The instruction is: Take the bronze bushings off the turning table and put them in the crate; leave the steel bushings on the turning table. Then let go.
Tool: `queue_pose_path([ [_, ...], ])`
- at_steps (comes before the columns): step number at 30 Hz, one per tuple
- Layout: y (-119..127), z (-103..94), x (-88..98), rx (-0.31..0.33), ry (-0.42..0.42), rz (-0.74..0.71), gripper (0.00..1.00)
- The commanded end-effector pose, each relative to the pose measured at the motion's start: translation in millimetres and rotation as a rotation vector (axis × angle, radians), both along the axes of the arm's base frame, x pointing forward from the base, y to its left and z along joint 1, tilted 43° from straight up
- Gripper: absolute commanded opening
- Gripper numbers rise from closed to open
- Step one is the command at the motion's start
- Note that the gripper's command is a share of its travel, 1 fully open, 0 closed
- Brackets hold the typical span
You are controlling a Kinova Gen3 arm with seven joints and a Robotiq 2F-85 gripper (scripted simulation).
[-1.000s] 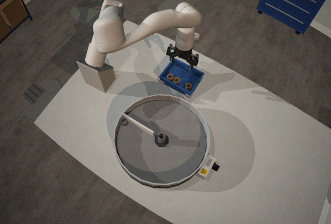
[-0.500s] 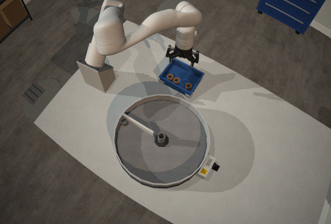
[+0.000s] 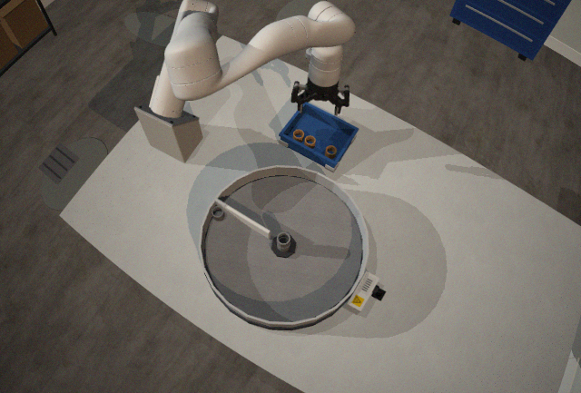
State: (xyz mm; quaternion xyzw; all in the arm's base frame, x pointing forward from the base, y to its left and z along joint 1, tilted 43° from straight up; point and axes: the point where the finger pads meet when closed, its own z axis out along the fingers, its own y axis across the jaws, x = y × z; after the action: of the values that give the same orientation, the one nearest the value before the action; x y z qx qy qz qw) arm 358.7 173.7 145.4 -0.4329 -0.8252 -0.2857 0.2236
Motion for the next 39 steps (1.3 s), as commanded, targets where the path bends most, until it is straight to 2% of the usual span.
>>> queue_pose_path([
  [1, 0.5, 2.5, 0.3, 0.018, -0.068, 0.077, 1.0],
  [13, 0.5, 2.5, 0.3, 0.018, -0.068, 0.077, 1.0],
  [18, -1.2, 6.8, 0.9, 0.047, -0.231, 0.256, 1.0],
  [30, -1.2, 6.8, 0.9, 0.047, -0.231, 0.256, 1.0],
  [35, -2.9, 11.2, 1.4, 0.077, -0.393, 0.434, 1.0],
  [39, -2.9, 11.2, 1.4, 0.077, -0.393, 0.434, 1.0],
])
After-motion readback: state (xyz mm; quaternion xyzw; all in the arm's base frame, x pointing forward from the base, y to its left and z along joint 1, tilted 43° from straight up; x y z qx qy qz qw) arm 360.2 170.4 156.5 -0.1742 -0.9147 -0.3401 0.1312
